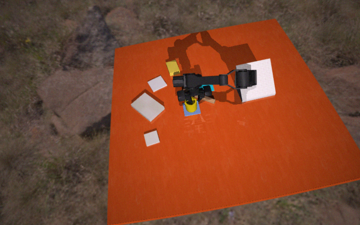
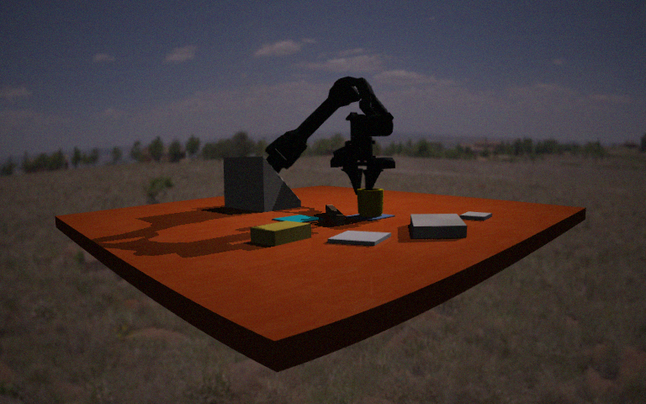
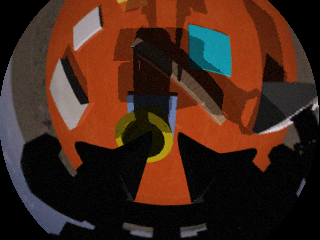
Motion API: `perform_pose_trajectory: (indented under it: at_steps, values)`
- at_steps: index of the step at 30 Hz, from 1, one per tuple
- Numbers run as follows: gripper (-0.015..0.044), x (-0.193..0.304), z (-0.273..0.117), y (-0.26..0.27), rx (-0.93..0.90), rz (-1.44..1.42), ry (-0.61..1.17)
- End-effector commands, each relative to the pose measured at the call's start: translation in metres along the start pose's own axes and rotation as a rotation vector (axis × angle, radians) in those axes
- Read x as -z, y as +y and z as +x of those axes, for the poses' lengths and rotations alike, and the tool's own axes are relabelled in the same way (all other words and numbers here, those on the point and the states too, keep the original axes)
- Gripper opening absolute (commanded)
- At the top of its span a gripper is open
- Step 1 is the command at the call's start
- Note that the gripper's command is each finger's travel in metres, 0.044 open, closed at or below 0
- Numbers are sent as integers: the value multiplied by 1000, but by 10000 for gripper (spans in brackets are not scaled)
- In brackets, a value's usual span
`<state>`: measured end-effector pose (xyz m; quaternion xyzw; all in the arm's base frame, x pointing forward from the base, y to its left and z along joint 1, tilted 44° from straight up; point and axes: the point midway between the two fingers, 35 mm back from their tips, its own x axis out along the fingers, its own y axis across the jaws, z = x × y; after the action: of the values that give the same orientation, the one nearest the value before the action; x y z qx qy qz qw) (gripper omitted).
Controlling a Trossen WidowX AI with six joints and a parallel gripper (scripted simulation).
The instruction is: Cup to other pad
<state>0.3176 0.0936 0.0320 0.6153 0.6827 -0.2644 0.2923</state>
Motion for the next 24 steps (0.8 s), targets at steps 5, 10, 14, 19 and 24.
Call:
perform_pose_trajectory:
  at_steps: [5,10,14,19,24]
  values:
    - [167,1,15,-3,5,7,6]
    - [167,1,21,-3,6,7,7]
    - [167,1,22,-3,6,7,7]
    - [147,1,20,-2,3,0,3]
    - [113,1,20,-2,3,0,3]
